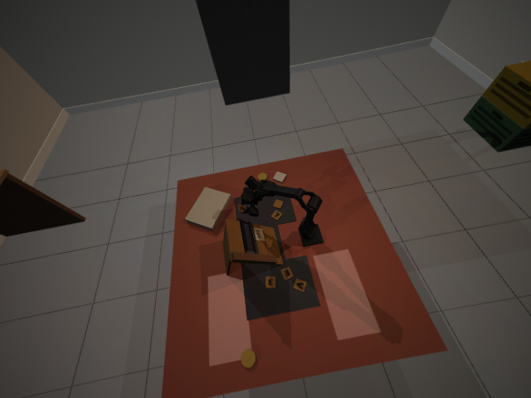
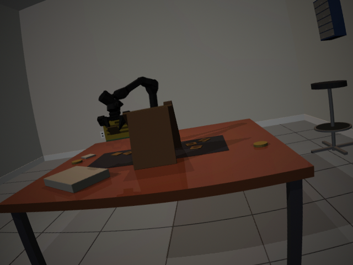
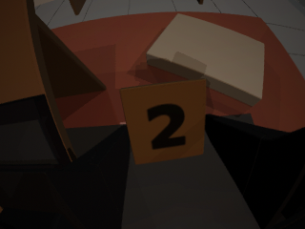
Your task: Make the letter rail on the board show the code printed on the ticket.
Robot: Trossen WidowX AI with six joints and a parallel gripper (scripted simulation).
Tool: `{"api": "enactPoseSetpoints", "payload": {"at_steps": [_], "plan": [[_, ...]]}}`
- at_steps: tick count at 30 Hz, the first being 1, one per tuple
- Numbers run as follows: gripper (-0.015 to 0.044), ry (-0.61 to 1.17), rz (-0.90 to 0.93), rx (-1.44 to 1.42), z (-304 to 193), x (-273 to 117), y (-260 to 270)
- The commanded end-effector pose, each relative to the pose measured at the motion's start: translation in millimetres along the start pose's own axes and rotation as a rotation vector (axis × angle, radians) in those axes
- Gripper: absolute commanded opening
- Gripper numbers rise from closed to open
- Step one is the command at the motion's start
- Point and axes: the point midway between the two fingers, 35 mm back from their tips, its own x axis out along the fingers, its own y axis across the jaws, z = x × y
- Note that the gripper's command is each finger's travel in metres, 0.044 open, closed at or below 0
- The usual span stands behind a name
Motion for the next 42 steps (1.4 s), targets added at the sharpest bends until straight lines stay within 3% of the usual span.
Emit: {"api": "enactPoseSetpoints", "payload": {"at_steps": [1,42], "plan": [[0.0000,0.002,-0.004,0.006,-2,0,2],[0.0000,0.002,-0.003,0.007,-2,-1,23]]}}
